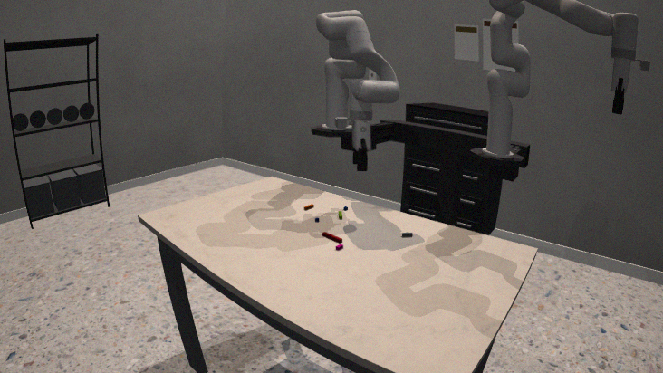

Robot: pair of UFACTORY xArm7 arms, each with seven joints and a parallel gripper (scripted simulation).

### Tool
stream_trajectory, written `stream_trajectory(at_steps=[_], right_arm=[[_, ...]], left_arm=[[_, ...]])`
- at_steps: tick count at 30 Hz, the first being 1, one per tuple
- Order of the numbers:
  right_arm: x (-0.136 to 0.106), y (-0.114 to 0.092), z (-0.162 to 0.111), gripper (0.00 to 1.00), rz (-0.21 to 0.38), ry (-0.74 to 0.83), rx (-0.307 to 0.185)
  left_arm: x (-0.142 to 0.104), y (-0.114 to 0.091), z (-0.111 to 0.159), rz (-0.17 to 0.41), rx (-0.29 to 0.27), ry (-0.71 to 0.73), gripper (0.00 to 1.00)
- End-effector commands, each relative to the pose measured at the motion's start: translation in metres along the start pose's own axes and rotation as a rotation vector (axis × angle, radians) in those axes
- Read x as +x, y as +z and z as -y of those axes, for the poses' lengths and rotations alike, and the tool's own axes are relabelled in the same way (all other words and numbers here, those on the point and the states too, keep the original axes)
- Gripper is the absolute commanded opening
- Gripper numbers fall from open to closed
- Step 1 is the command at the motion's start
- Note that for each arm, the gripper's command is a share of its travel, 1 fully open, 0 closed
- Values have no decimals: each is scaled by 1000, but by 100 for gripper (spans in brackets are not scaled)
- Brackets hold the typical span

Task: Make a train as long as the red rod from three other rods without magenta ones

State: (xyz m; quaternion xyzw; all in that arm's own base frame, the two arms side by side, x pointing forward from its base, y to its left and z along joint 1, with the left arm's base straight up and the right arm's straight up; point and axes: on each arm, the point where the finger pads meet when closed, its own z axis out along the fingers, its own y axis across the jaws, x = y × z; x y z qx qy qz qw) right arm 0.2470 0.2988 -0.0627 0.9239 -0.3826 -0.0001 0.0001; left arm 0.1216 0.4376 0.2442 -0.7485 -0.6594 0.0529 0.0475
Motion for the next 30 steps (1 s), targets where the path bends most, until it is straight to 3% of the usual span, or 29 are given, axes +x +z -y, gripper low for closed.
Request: stream_trajectory(at_steps=[1,19,30], right_arm=[[0,-1,1,100,0,0,3],[0,-1,1,100,0,0,3],[0,-1,1,100,0,0,3]], left_arm=[[-5,-1,19,-1,-24,-16,100],[-35,7,85,0,-107,-83,100],[-50,10,109,-7,-139,-113,100]])
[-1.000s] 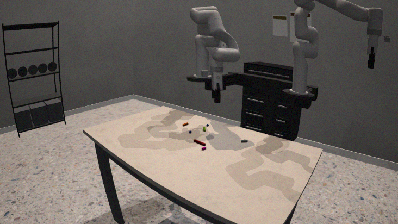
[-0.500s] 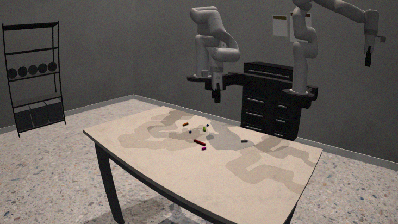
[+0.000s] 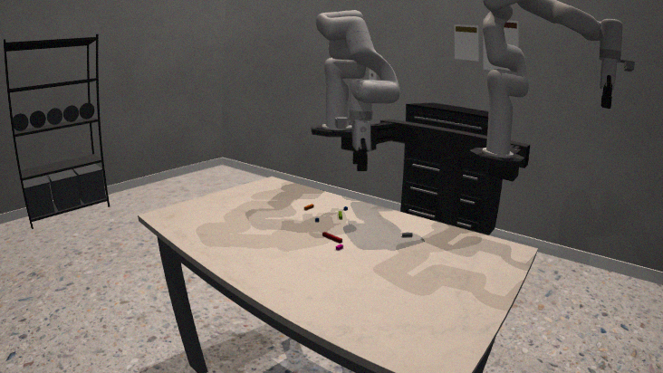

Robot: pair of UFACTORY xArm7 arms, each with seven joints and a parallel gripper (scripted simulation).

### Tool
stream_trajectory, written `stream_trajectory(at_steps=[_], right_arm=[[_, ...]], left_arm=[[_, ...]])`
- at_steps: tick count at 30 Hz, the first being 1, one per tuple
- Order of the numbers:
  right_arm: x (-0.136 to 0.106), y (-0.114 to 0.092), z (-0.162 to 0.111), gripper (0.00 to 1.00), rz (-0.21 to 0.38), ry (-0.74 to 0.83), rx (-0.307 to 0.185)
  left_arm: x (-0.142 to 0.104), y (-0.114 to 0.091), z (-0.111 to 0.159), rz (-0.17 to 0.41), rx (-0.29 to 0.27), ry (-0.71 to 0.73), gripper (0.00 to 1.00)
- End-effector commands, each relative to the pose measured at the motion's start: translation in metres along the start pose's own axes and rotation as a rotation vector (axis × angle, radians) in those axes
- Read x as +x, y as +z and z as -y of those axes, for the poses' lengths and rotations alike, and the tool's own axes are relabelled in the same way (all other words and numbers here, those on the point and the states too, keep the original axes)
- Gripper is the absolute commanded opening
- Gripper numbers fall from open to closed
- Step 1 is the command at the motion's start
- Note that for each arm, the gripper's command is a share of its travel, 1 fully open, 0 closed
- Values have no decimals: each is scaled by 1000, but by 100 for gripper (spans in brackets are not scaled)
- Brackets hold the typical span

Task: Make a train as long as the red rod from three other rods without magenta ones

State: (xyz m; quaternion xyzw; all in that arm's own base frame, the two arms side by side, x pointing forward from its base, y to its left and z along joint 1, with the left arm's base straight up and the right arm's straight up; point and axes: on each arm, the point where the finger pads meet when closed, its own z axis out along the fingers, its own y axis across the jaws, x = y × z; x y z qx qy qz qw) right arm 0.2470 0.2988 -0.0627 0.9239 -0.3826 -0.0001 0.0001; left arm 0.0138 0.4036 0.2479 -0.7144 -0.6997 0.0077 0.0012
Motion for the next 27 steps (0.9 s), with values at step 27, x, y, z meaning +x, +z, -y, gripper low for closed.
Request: stream_trajectory(at_steps=[27], right_arm=[[0,-1,1,100,0,0,4]], left_arm=[[-4,-2,10,-9,-13,-10,100]])
